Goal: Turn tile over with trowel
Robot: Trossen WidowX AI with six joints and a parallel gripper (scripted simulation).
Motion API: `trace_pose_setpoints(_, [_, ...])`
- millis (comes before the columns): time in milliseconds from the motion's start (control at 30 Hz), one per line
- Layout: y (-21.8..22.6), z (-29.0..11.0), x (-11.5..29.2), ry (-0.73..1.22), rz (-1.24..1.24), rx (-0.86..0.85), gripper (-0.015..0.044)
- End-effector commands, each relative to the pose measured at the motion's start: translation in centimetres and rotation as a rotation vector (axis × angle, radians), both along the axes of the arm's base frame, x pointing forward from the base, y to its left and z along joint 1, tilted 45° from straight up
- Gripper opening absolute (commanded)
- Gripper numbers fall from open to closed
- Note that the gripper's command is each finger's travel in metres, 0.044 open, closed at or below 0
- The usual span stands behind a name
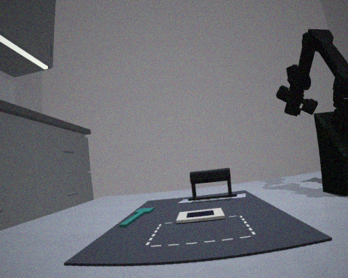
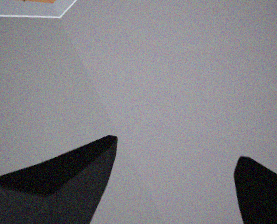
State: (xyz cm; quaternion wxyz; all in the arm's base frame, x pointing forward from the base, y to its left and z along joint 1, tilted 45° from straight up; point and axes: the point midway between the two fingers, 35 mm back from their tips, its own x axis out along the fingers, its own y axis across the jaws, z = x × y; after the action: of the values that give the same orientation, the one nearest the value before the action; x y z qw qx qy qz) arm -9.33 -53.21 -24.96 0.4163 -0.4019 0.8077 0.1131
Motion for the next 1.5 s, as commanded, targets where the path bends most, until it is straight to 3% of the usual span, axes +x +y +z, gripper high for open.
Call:
trace_pose_setpoints(0, [-0.1, 0.0, 3.5, -0.087, 0.006, 0.016, 0.027])
trace_pose_setpoints(633, [5.9, -0.7, 21.9, -0.504, -0.093, 0.298, 0.027])
trace_pose_setpoints(1467, [22.2, 2.4, 37.8, -0.62, -0.501, 0.8, 0.027])
